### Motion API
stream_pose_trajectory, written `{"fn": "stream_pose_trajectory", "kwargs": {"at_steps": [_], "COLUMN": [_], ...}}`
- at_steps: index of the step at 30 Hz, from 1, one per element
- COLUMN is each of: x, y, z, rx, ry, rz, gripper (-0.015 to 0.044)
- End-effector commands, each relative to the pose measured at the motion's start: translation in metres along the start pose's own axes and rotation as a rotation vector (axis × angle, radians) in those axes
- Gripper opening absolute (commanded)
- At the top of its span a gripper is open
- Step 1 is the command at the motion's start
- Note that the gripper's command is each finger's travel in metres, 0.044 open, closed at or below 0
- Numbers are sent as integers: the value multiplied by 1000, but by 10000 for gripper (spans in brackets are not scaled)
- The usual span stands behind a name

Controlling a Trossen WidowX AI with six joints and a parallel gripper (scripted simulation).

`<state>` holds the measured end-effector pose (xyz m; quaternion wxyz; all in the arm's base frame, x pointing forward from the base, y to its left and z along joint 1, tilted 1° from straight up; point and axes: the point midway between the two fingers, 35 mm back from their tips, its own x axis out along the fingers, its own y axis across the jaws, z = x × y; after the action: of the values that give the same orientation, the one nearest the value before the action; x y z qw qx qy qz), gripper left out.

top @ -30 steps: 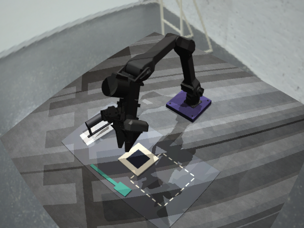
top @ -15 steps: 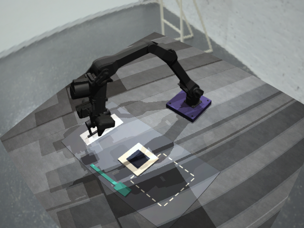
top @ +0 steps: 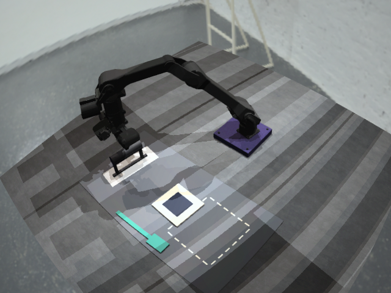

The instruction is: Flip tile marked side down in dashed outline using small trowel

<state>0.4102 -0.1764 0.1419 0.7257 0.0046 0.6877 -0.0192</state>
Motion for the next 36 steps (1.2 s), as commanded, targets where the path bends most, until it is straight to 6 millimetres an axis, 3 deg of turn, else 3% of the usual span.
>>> {"fn": "stream_pose_trajectory", "kwargs": {"at_steps": [1,32,36], "x": [0,45,45], "y": [0,0,0], "z": [-1,-1,-1], "rx": [-26,-26,-26], "ry": [11,11,11], "rz": [-3,-3,-3], "gripper": [270,270,165]}}
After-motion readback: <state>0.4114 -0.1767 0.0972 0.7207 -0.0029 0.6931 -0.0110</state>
